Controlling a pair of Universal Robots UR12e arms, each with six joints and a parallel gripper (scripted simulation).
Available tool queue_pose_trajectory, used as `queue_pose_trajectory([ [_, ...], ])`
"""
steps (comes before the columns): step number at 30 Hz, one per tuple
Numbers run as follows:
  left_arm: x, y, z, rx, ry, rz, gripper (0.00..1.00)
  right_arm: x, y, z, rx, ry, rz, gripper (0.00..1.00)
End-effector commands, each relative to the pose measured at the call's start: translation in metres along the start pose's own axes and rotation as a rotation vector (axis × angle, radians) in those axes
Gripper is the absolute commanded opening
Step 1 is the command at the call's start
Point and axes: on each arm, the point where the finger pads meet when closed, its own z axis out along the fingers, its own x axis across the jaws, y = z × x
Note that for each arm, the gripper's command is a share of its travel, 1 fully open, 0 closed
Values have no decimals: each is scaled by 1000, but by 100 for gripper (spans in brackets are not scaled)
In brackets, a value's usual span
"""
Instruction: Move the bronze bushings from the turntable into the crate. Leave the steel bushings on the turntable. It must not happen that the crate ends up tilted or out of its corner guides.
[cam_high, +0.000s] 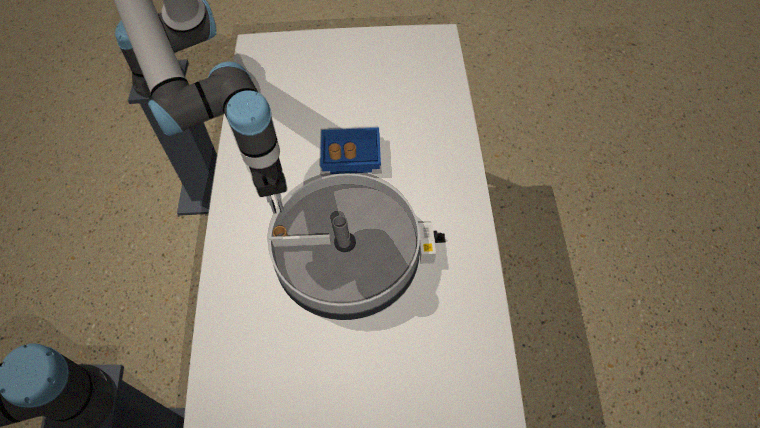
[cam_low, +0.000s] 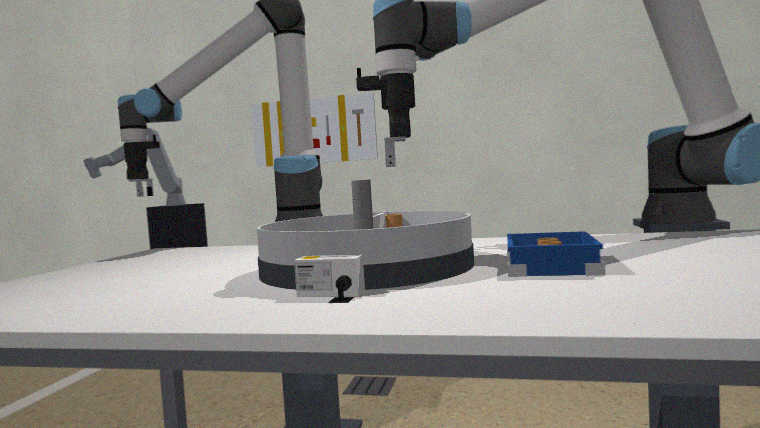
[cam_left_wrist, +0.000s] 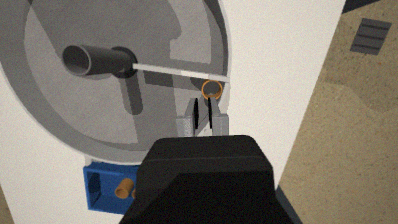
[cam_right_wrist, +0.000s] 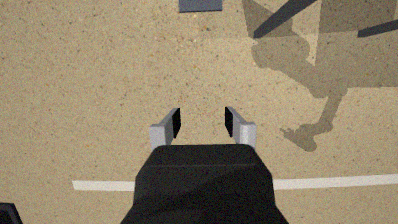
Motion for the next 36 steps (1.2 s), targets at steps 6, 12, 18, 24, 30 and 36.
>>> queue_pose_trajectory([
  [6,-2,-1,-3,4,-2,-1,36,1,0,0,1,0,-1,100],
  [12,-2,0,0,3,-2,-1,36,1,0,0,1,0,-1,100],
  [18,-2,1,23,-1,-1,-1,36,1,0,0,1,0,-1,100],
  [24,-2,0,19,4,-2,-1,36,1,0,0,1,0,-1,100],
  [30,-2,-1,16,7,-3,-1,36,1,0,0,1,0,-1,100],
  [36,-2,-1,19,4,-2,-1,36,1,0,0,1,0,-1,100],
])
